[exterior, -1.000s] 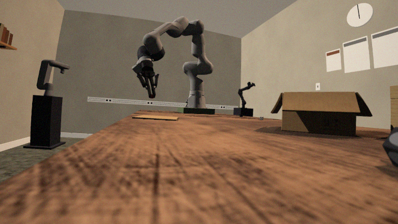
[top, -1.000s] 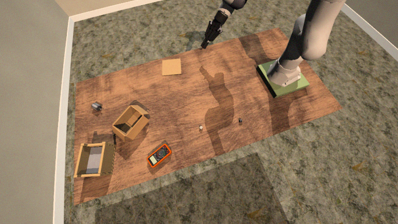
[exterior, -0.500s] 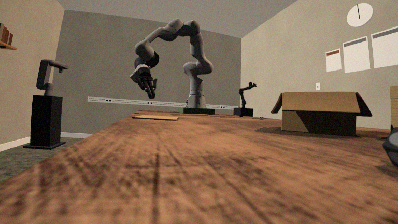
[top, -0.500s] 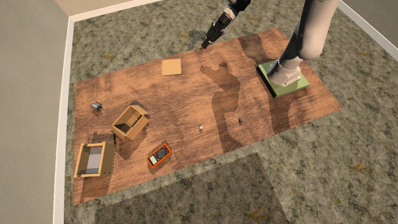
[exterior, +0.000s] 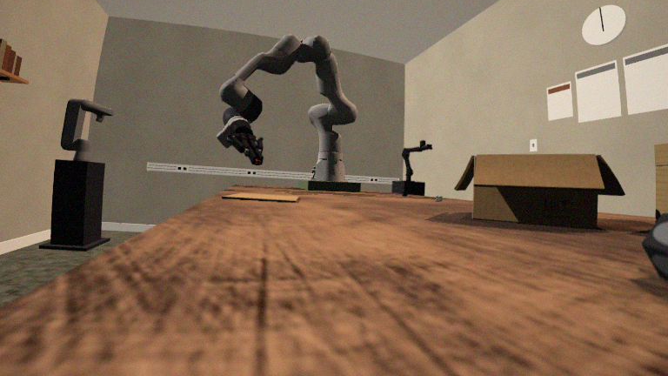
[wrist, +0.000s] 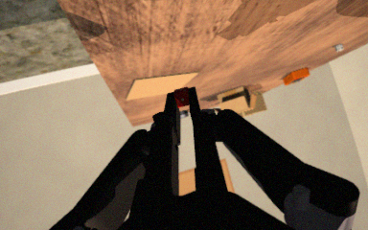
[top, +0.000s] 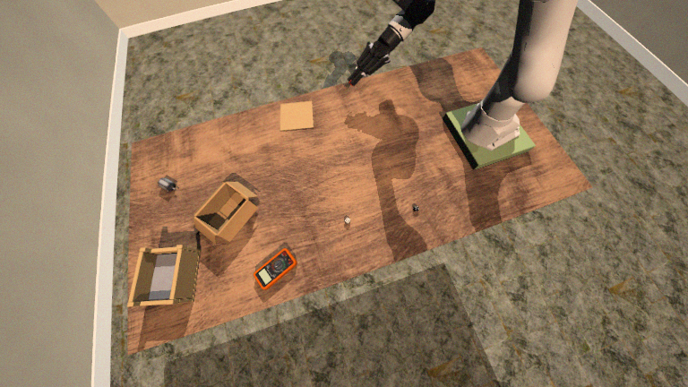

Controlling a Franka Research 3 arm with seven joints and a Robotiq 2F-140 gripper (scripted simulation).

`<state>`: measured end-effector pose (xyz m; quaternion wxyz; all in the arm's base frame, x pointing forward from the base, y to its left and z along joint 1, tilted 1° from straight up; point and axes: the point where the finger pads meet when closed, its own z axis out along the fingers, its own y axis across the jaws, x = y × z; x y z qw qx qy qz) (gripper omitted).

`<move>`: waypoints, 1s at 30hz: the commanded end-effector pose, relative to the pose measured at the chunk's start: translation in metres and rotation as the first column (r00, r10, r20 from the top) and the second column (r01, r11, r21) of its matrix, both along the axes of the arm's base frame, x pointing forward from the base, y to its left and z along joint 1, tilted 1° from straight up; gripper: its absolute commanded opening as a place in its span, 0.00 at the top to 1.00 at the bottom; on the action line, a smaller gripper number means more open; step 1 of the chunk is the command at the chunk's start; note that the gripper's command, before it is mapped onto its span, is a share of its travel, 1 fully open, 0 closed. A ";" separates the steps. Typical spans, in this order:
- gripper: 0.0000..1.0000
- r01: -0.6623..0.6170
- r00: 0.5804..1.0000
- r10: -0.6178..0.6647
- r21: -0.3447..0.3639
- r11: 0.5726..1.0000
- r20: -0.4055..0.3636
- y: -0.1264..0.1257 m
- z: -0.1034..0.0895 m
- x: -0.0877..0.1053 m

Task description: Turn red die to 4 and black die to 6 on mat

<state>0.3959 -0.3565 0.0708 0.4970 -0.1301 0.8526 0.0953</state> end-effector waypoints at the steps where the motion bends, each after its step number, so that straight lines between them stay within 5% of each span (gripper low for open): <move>1: 0.84 -0.030 0.999 0.031 -0.035 0.999 0.032 0.002 -0.001 0.003; 14: 0.84 -0.030 0.999 0.031 -0.035 0.999 0.032 0.002 -0.047 0.004; 30: 0.84 -0.030 0.999 0.031 -0.035 0.999 0.032 0.002 -0.071 0.004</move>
